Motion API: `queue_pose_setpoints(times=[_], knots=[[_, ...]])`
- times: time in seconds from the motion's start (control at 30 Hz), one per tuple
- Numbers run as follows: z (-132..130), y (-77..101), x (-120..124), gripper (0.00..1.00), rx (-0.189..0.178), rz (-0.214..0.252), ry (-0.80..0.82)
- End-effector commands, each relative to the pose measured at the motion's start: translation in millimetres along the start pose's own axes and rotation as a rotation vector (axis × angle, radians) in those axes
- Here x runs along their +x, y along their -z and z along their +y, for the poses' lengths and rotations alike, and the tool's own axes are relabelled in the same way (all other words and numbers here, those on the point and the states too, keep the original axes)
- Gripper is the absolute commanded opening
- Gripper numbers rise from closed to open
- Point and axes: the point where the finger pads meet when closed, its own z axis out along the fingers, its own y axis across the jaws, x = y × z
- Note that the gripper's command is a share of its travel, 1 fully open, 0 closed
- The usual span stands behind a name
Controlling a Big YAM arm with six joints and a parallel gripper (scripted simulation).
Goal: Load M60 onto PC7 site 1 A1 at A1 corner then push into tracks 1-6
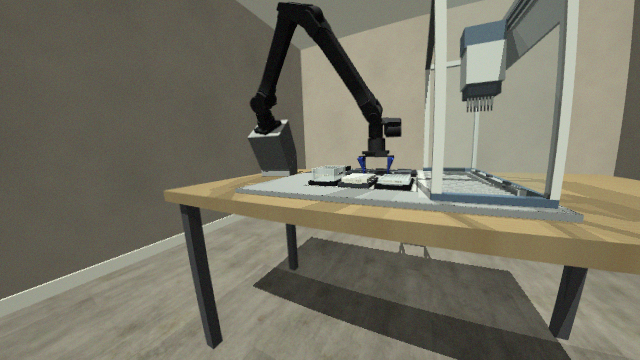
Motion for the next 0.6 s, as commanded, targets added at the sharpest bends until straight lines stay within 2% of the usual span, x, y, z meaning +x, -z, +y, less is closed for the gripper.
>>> queue_pose_setpoints(times=[0.0,0.2,0.57], knots=[[-13.8,5.4,-18.8,1.0,0.02,-0.01,0.01],[-15.9,5.5,-20.5,1.0,0.028,-0.011,0.009],[-14.1,5.5,-24.3,1.0,0.022,-0.012,0.014]])
